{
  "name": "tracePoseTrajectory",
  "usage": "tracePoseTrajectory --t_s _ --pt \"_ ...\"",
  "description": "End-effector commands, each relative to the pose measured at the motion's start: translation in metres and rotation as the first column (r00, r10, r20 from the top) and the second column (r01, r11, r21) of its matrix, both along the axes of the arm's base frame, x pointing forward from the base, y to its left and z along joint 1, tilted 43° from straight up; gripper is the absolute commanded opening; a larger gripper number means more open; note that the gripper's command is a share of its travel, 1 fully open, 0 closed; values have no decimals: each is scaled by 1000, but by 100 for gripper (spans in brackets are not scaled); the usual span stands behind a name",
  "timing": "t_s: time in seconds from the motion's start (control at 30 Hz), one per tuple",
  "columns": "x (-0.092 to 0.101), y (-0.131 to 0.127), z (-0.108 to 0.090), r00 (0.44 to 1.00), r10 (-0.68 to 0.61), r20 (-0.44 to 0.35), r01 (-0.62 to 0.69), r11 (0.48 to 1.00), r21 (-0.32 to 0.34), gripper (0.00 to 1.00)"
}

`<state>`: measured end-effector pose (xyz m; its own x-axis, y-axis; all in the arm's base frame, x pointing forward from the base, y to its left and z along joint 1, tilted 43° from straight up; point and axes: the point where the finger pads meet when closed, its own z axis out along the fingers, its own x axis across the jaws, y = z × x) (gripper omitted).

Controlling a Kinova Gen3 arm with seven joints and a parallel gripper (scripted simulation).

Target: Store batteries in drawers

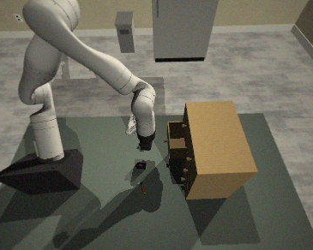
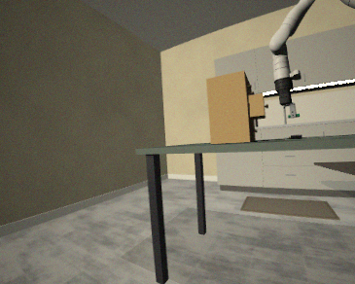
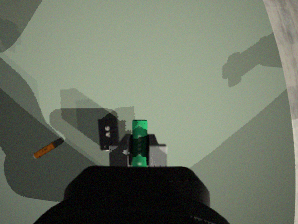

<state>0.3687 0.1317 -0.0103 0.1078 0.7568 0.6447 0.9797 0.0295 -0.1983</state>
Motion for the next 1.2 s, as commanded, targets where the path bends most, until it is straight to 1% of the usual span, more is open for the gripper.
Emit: tracePoseTrajectory --t_s 0.0,0.07,0.13,0.27,0.4,0.87,1.0,1.17 --pt "7 -4 -6 999 26 35 -26 999 19 31" --pt "10 -7 -8 996 57 69 -59 998 24 31" --pt "10 -7 -8 996 57 69 -59 998 24 31" --pt "15 -11 -12 988 100 117 -104 994 28 31" --pt "18 -13 -14 983 120 140 -125 992 29 31" --pt "19 -15 -12 982 125 145 -130 991 29 31" --pt "20 -19 -7 982 125 145 -130 991 29 31" --pt "22 -30 5 982 125 145 -130 991 29 31"
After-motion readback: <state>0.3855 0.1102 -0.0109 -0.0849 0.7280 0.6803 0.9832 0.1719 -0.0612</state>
